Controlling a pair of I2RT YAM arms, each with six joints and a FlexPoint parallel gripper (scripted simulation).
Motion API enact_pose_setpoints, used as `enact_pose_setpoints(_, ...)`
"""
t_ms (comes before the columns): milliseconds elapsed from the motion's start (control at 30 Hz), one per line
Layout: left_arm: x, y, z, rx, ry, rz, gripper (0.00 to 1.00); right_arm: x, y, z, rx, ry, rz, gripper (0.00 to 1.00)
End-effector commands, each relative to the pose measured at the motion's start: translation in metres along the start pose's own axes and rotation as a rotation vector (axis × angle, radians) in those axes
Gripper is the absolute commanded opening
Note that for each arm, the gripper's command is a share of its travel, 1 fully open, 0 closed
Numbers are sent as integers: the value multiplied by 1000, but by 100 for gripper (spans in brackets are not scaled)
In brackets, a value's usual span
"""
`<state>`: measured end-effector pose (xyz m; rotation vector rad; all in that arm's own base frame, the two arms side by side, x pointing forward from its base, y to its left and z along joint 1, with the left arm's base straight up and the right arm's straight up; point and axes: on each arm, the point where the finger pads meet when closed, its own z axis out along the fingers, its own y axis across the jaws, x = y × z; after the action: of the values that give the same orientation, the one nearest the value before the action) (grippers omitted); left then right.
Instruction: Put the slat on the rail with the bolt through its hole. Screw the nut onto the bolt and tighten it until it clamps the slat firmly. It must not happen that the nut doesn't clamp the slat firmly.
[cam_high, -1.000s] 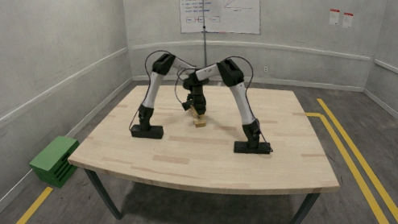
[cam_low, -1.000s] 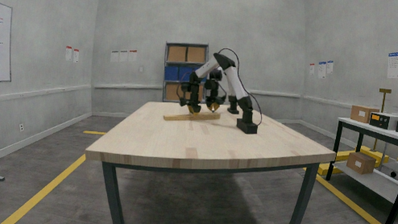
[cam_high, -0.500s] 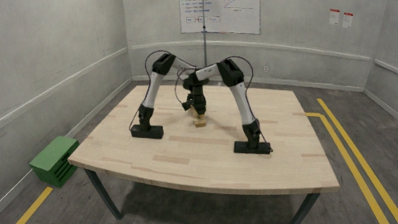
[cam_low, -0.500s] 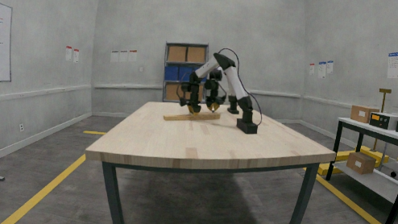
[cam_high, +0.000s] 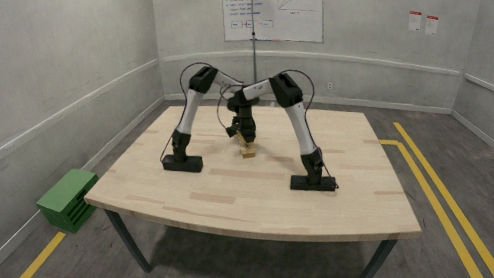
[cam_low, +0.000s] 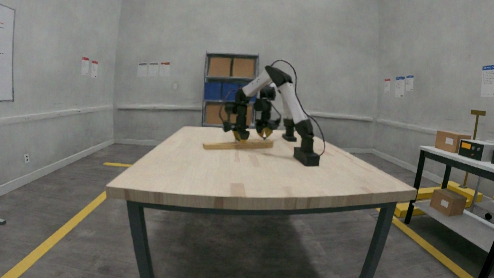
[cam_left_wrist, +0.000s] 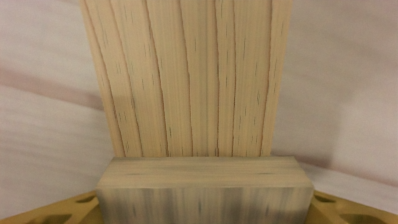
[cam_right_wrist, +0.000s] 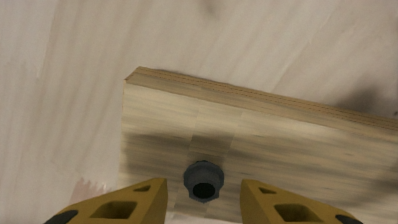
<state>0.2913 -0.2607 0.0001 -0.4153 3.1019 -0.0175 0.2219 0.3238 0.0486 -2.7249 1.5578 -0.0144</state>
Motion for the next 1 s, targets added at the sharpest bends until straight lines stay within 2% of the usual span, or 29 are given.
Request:
enact_pose_setpoints(0,-1,-3,-5,13,-8,0,67,-2,-2,5,2,-11,-9,36)
enact_pose_setpoints(967,-1,-3,-5,13,-8,0,67,-2,-2,11,2,-11,-9,36)
